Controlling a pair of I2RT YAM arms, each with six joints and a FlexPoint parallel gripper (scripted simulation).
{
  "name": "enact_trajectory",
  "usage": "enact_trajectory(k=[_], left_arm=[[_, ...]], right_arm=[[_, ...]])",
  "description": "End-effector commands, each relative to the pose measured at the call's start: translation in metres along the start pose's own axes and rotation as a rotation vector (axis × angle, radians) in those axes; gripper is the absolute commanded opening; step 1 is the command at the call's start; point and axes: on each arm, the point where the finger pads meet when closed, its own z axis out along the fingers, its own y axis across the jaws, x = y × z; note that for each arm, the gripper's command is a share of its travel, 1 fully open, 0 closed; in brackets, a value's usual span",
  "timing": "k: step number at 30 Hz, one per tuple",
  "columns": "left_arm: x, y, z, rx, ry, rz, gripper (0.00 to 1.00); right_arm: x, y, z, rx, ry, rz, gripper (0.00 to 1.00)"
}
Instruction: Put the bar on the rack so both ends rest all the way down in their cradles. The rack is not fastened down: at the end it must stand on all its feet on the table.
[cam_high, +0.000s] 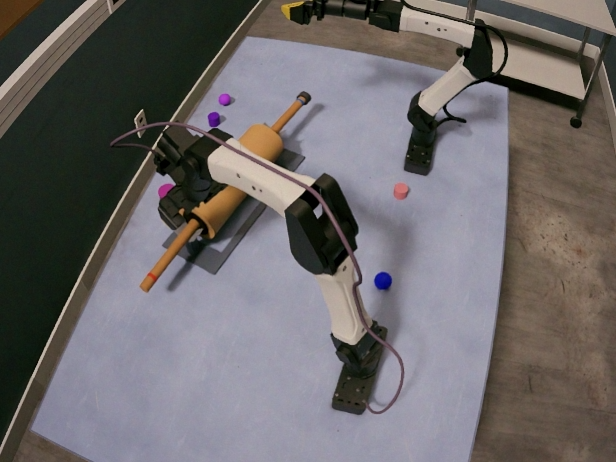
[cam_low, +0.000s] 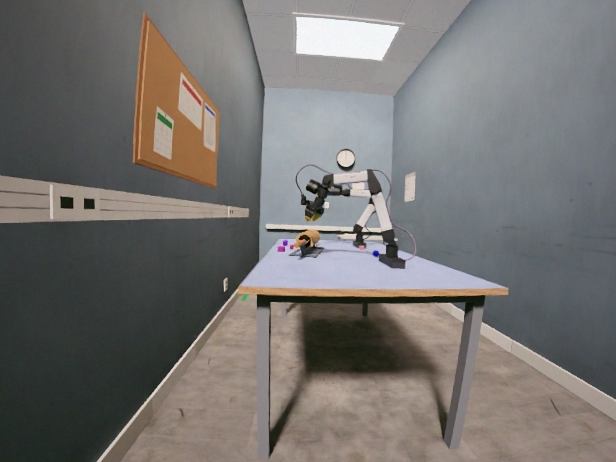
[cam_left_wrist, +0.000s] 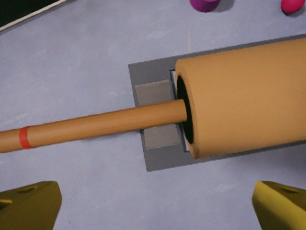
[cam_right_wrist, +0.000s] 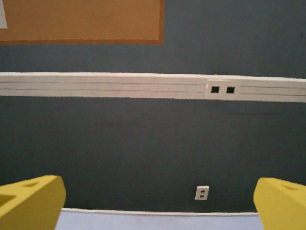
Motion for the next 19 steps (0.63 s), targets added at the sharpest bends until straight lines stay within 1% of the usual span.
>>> enact_trajectory(k=[1, 4, 5, 19], left_arm=[[-0.009, -0.001, -0.022, -0.008, -0.049, -0.008, 1.0], [-0.009, -0.001, -0.022, -0.008, -0.049, -0.008, 1.0], [-0.005, -0.001, -0.008, -0.002, -0.024, -0.011, 1.0], [-0.005, -0.001, -0.008, -0.002, -0.024, -0.011, 1.0]], right_arm=[[0.002, 0.0, 0.003, 0.011, -0.004, 0.015, 1.0], [0.002, 0.0, 0.003, 0.011, -0.004, 0.015, 1.0], [0.002, 0.0, 0.003, 0.011, -0.004, 0.015, 1.0], [0.0, -0.002, 0.001, 0.016, -0.011, 0.015, 1.0]])
